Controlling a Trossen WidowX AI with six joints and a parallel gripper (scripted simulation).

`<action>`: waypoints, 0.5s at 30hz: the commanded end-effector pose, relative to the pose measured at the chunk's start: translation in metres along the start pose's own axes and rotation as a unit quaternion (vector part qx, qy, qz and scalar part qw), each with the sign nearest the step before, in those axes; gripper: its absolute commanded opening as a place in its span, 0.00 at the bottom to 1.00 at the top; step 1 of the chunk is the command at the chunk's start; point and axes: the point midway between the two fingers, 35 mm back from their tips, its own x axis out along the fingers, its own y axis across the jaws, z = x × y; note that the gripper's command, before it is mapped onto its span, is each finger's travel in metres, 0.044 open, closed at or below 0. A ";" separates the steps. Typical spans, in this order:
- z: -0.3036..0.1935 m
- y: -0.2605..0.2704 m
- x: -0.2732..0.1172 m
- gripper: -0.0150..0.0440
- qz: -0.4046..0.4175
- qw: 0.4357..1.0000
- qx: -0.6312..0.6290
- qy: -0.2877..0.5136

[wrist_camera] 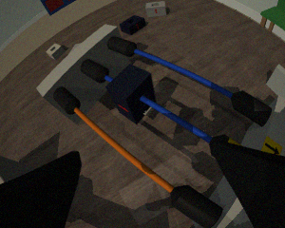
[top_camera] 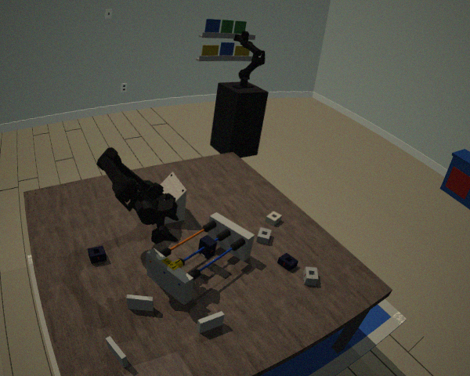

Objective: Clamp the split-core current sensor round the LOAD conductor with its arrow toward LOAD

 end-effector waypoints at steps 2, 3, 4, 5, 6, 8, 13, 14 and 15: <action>-0.009 -0.003 -0.016 1.00 -0.009 0.989 -0.141 -0.041; -0.009 -0.003 -0.016 1.00 -0.009 0.989 -0.141 -0.041; -0.009 -0.003 -0.016 1.00 -0.009 0.989 -0.141 -0.041; -0.009 -0.003 -0.016 1.00 -0.009 0.989 -0.141 -0.041; -0.007 -0.003 -0.011 1.00 -0.005 0.994 -0.101 -0.029; -0.007 -0.003 -0.011 1.00 -0.005 0.994 -0.101 -0.029; -0.007 -0.003 -0.011 1.00 -0.005 0.994 -0.101 -0.029; -0.007 -0.003 -0.011 1.00 -0.005 0.994 -0.101 -0.029; -0.007 -0.003 -0.011 1.00 -0.005 0.994 -0.101 -0.029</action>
